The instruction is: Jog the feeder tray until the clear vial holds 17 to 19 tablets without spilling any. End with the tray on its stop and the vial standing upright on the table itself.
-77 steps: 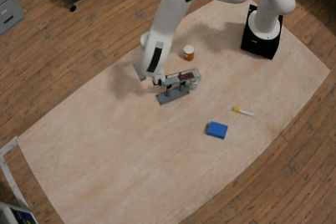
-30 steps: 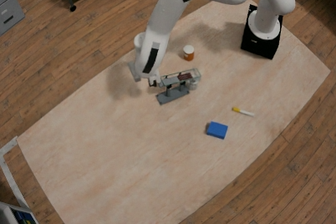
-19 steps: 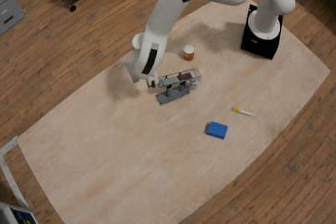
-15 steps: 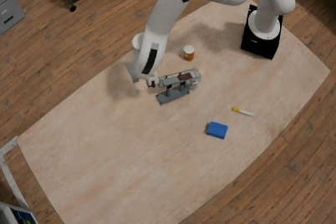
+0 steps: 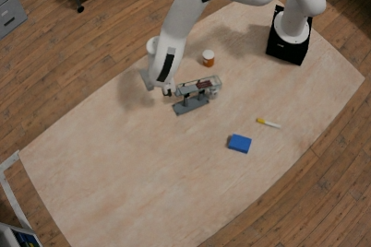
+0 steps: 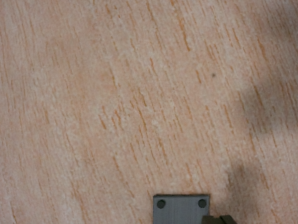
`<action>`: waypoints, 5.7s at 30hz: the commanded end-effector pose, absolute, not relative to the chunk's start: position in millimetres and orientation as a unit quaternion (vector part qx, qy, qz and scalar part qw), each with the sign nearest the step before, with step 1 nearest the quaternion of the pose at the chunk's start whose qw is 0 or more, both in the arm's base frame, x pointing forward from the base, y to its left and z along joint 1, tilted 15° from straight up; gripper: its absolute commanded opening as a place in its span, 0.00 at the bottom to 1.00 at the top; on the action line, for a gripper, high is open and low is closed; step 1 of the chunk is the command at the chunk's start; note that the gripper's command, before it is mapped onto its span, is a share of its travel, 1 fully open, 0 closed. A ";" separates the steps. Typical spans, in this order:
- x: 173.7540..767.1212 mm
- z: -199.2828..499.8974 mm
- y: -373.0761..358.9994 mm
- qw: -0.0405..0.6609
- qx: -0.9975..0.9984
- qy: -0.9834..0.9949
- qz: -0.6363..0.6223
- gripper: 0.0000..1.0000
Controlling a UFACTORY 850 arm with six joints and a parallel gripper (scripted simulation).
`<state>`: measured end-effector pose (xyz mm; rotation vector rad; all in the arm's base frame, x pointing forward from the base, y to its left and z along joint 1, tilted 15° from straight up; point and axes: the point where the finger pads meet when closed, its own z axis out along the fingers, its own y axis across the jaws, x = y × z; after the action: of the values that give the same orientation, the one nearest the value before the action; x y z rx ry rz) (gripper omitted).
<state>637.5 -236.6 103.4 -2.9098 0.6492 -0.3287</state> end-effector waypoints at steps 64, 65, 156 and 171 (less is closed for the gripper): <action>624.6 96.9 -229.3 0.071 -0.968 0.216 -0.110 0.00; 633.5 101.8 -234.3 0.071 -0.968 0.216 -0.110 0.00; 639.8 105.3 -237.8 0.071 -0.968 0.216 -0.110 0.00; 639.8 105.3 -237.8 0.071 -0.968 0.216 -0.110 0.00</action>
<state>639.0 -237.3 104.2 -2.9095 0.6493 -0.3279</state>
